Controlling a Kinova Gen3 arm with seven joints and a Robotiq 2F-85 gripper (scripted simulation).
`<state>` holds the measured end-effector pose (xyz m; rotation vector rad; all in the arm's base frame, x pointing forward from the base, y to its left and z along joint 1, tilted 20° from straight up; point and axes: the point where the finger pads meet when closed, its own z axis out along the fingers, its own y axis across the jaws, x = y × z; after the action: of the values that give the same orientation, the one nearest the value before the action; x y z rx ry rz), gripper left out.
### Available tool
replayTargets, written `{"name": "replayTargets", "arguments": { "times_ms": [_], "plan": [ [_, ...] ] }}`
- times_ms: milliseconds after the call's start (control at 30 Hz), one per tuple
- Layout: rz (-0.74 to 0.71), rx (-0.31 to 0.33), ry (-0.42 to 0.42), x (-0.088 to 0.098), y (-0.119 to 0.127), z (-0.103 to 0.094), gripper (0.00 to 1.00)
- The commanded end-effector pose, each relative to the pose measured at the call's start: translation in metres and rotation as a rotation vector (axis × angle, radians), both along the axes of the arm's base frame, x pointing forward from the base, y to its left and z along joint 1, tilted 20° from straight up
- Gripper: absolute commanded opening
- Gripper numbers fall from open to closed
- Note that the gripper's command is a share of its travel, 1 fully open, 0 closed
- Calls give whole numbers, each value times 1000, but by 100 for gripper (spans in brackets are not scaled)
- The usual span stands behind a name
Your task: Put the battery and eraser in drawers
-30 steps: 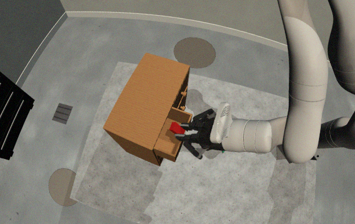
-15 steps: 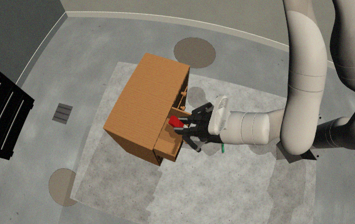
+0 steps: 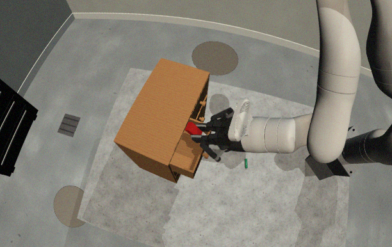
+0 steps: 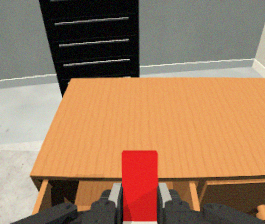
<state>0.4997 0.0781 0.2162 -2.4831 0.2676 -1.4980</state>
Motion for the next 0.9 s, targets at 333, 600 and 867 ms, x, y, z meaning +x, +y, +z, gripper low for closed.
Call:
{"name": "replayTargets", "arguments": {
  "times_ms": [333, 600, 867],
  "plan": [
    [-5, 0, -1, 4, -8, 0, 19],
    [-5, 0, -1, 4, -9, -1, 19],
    [-5, 0, -1, 5, -10, -1, 19]
  ]
}}
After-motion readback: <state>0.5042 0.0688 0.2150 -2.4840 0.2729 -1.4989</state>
